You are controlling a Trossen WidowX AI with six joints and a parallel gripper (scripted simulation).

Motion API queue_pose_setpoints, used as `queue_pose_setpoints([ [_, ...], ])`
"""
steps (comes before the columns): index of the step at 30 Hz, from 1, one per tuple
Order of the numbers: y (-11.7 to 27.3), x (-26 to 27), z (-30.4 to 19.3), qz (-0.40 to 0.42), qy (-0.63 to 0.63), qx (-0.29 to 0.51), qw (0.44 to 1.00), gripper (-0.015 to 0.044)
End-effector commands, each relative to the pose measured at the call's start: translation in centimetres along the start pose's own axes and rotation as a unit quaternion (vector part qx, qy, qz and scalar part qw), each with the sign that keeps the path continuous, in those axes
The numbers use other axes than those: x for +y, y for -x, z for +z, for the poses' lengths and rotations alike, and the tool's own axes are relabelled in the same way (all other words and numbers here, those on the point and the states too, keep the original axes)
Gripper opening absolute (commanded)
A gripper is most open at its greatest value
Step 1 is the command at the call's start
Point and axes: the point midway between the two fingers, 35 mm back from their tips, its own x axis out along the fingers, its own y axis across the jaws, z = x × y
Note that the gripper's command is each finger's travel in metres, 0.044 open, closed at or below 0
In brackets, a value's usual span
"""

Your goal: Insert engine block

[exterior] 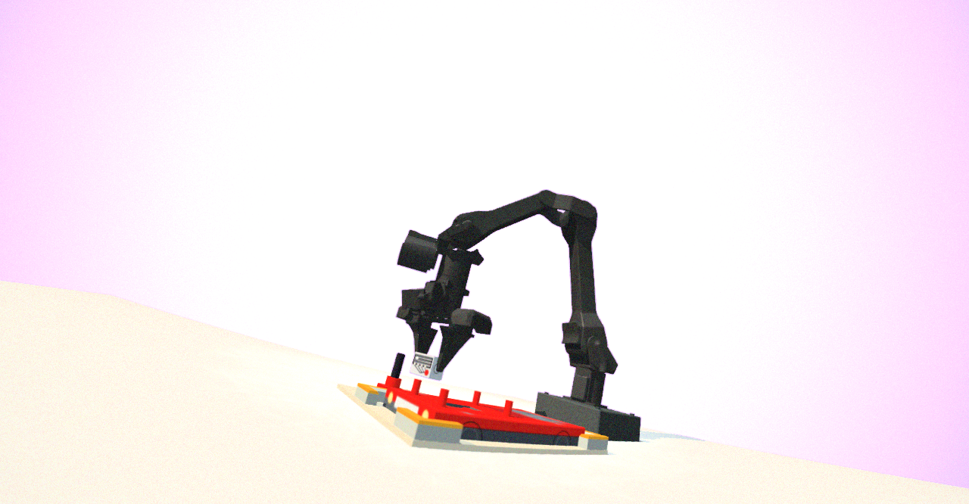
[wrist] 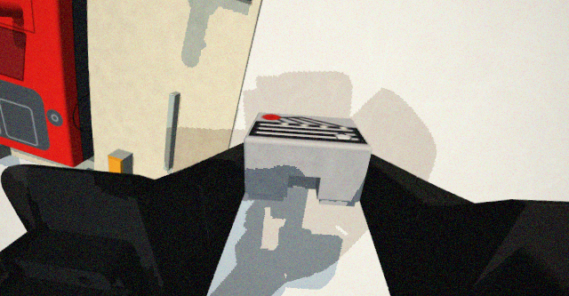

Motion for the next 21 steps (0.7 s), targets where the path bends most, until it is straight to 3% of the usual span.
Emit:
queue_pose_setpoints([
  [1,-0.9,0.1,-0.2,0.002,0.000,0.003,1.000,0.0000],
  [21,-3.9,0.2,-0.2,0.002,0.000,0.003,1.000,0.0000],
])
